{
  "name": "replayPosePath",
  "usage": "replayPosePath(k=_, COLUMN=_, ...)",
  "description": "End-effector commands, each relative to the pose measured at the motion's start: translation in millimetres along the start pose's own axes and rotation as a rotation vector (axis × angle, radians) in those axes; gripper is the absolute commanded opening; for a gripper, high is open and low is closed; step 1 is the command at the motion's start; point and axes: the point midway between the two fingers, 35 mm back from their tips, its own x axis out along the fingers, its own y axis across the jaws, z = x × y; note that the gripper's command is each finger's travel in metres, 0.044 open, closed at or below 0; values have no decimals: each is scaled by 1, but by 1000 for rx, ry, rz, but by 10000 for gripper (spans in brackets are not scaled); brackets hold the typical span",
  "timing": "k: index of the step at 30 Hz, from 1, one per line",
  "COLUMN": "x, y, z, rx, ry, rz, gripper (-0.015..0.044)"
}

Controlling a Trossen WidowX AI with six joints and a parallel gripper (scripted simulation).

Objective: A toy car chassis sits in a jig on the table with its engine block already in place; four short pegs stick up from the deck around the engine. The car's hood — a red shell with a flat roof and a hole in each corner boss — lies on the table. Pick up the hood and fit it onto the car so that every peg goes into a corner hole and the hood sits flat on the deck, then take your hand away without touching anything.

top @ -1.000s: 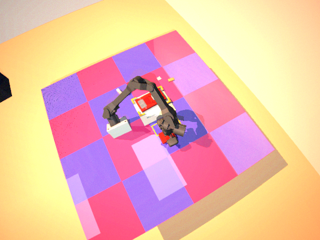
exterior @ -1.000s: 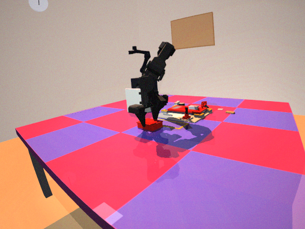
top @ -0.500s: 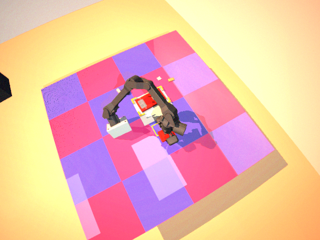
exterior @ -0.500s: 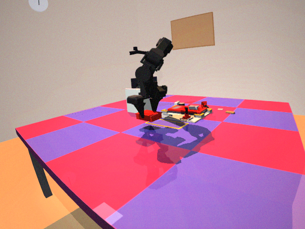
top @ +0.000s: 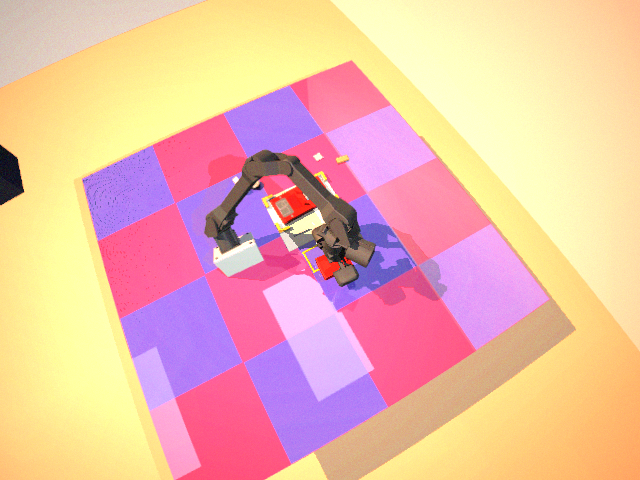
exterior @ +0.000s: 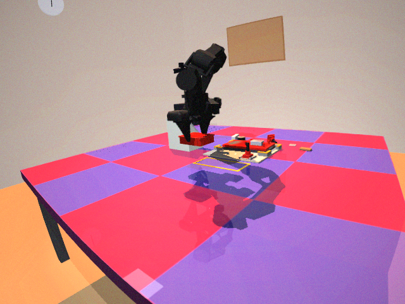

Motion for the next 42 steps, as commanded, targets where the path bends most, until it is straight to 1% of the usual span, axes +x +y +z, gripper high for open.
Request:
replayPosePath(k=1, x=-10, y=0, z=2, rx=-13, ry=-5, rz=-12, gripper=0)
replayPosePath(k=2, x=-2, y=1, z=1, rx=0, ry=-1, rz=-1, gripper=0)
replayPosePath(k=21, x=-16, y=104, z=52, rx=-21, ry=-6, rz=-37, gripper=0)
replayPosePath(k=42, x=-12, y=233, z=67, rx=-79, ry=-2, rz=-29, gripper=0)
